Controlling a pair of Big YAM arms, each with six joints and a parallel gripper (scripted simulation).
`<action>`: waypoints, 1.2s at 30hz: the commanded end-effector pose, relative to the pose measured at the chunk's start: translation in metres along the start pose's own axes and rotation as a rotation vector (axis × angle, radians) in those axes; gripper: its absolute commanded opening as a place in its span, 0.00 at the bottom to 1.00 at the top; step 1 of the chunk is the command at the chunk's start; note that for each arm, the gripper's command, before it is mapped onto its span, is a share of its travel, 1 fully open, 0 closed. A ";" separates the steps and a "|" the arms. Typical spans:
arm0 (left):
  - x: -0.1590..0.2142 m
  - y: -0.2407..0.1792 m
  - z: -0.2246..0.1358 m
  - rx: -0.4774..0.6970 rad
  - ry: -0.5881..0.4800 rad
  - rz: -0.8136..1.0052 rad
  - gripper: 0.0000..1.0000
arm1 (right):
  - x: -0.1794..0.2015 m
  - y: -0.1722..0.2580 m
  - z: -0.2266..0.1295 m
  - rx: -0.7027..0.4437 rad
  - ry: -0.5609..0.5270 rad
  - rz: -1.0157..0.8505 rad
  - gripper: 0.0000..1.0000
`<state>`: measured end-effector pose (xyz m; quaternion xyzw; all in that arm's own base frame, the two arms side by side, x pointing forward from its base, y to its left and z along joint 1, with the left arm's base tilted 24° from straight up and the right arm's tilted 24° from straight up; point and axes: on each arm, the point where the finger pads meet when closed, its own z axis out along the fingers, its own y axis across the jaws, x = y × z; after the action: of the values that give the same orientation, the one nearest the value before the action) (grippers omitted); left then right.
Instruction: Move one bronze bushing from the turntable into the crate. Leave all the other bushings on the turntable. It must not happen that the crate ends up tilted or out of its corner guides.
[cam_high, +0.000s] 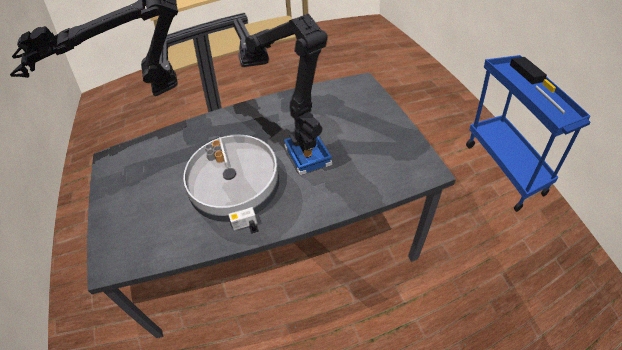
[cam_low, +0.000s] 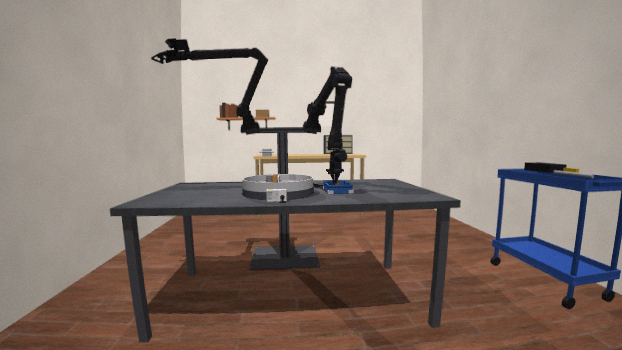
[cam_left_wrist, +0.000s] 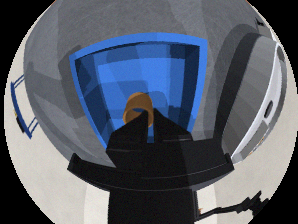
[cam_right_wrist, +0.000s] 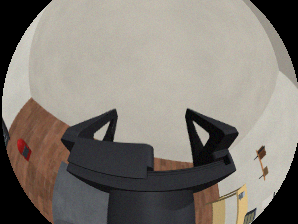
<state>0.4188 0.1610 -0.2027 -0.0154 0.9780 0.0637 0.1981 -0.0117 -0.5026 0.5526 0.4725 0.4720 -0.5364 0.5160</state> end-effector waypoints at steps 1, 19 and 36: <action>-0.001 -0.003 0.002 0.000 -0.007 -0.005 0.00 | -0.010 -0.012 -0.007 0.027 -0.015 0.016 1.00; 0.000 -0.004 0.006 0.000 -0.005 -0.005 0.00 | -0.010 -0.012 -0.007 0.027 -0.015 0.016 1.00; -0.001 -0.004 0.006 0.000 -0.005 -0.005 0.00 | -0.010 -0.012 -0.007 0.027 -0.015 0.016 1.00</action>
<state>0.4211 0.1616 -0.2069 -0.0154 0.9779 0.0638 0.1983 -0.0117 -0.5026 0.5526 0.4725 0.4720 -0.5364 0.5160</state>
